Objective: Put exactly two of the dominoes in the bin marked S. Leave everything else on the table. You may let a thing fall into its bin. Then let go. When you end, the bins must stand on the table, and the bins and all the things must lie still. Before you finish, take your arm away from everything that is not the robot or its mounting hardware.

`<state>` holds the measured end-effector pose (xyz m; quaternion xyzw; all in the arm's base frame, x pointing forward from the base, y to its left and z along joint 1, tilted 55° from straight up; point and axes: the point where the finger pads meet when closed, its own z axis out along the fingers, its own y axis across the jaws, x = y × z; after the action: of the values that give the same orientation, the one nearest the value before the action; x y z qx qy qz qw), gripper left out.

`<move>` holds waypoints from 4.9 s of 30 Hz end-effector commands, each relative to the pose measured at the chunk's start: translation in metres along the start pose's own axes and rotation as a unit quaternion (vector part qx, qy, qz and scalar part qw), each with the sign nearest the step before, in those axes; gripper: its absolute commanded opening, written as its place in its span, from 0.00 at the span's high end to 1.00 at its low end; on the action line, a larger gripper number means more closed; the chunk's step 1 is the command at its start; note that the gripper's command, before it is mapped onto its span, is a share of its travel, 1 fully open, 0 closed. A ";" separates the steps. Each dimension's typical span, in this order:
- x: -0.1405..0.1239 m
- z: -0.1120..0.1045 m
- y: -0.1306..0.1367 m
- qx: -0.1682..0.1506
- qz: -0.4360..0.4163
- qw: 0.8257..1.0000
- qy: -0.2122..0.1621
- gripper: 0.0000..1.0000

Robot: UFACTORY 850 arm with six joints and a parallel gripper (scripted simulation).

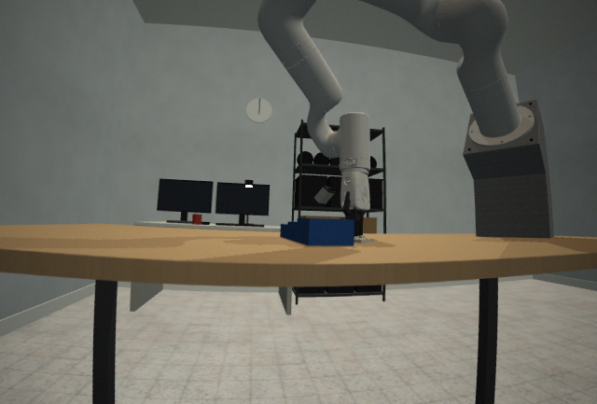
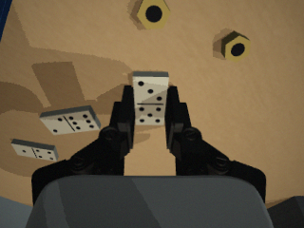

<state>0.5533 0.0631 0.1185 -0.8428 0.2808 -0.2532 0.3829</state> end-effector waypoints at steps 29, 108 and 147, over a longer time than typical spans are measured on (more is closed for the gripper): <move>0.000 -0.023 0.000 0.000 0.000 1.000 0.000 1.00; -0.045 -0.067 -0.222 0.005 0.210 0.978 0.004 1.00; -0.048 -0.061 -0.236 0.000 0.349 0.937 0.000 1.00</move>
<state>0.5432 0.1915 0.3313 -0.6918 0.5572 -0.1037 0.4473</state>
